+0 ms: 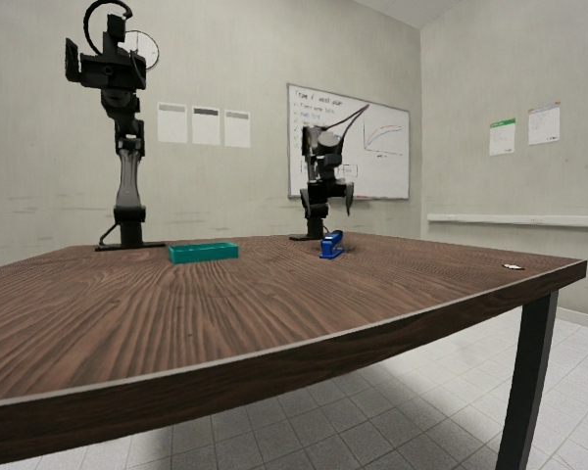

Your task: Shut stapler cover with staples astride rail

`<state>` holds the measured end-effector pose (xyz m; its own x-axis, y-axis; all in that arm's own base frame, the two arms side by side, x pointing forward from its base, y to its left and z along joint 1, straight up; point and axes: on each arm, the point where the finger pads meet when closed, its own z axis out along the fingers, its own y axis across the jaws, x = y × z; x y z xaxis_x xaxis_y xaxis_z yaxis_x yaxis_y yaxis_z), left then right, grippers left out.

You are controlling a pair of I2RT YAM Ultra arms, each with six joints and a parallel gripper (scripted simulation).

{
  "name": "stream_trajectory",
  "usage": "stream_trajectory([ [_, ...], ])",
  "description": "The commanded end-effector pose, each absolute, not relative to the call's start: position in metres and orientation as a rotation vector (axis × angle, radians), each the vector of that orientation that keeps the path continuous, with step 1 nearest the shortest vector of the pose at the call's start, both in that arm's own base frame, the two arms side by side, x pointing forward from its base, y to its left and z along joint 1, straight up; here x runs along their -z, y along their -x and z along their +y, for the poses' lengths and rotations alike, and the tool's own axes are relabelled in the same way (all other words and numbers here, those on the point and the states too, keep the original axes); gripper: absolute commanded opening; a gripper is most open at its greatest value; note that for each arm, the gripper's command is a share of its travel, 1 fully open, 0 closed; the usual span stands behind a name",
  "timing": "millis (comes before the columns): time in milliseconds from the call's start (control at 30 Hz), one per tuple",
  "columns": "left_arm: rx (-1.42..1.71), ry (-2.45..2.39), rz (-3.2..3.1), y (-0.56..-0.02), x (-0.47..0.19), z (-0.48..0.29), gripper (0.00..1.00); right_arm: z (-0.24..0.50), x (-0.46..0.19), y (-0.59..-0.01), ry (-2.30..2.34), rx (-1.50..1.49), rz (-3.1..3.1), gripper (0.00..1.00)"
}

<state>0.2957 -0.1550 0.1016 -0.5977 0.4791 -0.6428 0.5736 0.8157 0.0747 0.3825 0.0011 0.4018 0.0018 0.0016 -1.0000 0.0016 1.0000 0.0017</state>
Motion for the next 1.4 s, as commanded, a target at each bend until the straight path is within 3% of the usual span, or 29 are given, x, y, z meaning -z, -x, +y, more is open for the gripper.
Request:
stream_trajectory([
  [0,0.178,-0.743,2.281,-0.300,-0.116,-0.155,1.00,0.001,-0.412,-0.381,0.000,0.000,1.559,1.00],
  [133,0.163,-0.658,2.224,-0.309,-0.144,-0.142,1.00,0.001,-0.412,-0.381,0.000,0.000,1.559,1.00],
  [767,0.019,-0.033,1.595,-0.375,-0.394,-0.011,1.00,0.001,-0.412,-0.381,0.000,0.000,1.559,1.00],
  [1367,-0.005,0.005,1.554,-0.382,-0.415,0.003,1.00,0.001,-0.412,-0.381,0.000,0.000,1.559,1.00],
])
